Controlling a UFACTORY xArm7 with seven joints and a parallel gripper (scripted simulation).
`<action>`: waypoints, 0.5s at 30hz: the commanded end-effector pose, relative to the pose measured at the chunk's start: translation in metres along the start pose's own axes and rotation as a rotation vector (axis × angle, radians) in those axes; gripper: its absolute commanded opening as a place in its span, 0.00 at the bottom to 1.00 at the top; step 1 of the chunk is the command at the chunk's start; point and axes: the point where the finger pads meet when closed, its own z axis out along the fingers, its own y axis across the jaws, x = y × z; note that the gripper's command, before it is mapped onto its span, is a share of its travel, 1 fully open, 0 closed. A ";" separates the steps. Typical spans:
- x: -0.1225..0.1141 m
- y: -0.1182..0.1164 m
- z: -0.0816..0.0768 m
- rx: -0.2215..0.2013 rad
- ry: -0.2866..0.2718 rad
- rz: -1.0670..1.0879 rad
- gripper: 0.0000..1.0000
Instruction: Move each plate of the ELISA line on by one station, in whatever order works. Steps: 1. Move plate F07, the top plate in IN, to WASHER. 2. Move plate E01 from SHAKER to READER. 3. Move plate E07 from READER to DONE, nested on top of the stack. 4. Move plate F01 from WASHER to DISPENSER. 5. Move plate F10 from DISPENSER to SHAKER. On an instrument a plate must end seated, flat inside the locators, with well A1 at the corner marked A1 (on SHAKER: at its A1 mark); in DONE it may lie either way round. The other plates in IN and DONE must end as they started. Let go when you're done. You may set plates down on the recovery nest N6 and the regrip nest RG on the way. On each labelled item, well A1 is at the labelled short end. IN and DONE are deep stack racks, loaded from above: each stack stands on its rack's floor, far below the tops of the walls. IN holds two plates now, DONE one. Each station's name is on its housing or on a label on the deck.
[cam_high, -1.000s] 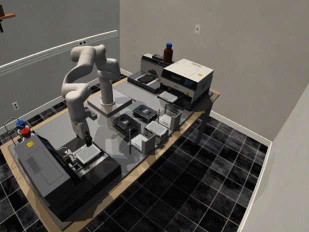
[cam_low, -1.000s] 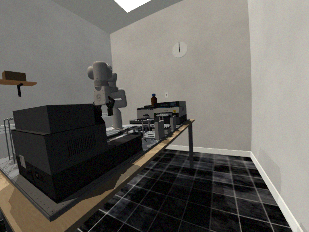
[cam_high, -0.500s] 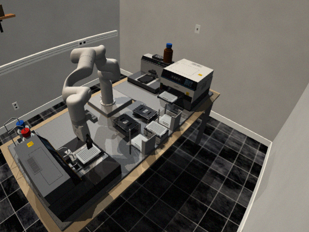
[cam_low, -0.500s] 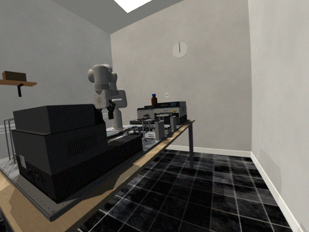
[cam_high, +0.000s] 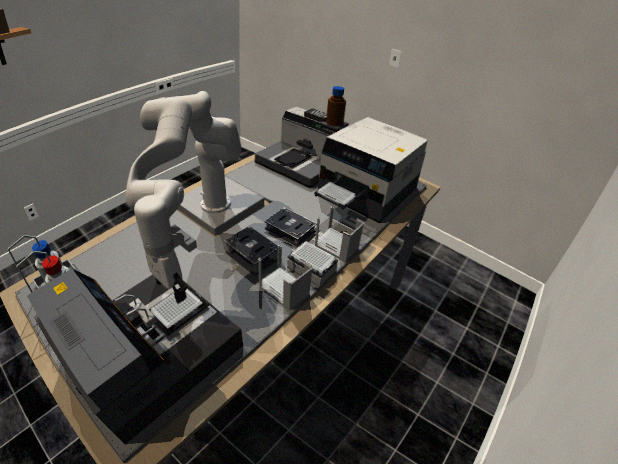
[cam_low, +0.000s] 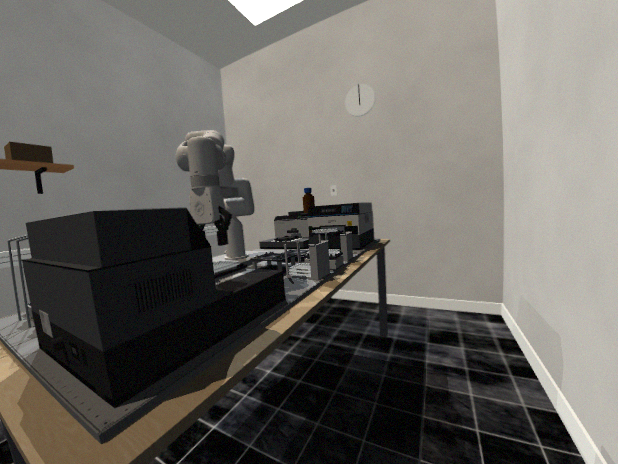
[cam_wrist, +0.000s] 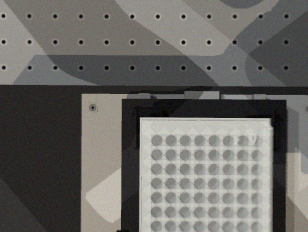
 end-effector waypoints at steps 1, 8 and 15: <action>-0.001 0.001 0.001 -0.004 -0.004 0.000 1.00; -0.001 0.001 0.010 -0.004 -0.004 0.000 1.00; -0.001 0.001 0.020 -0.004 -0.004 0.000 1.00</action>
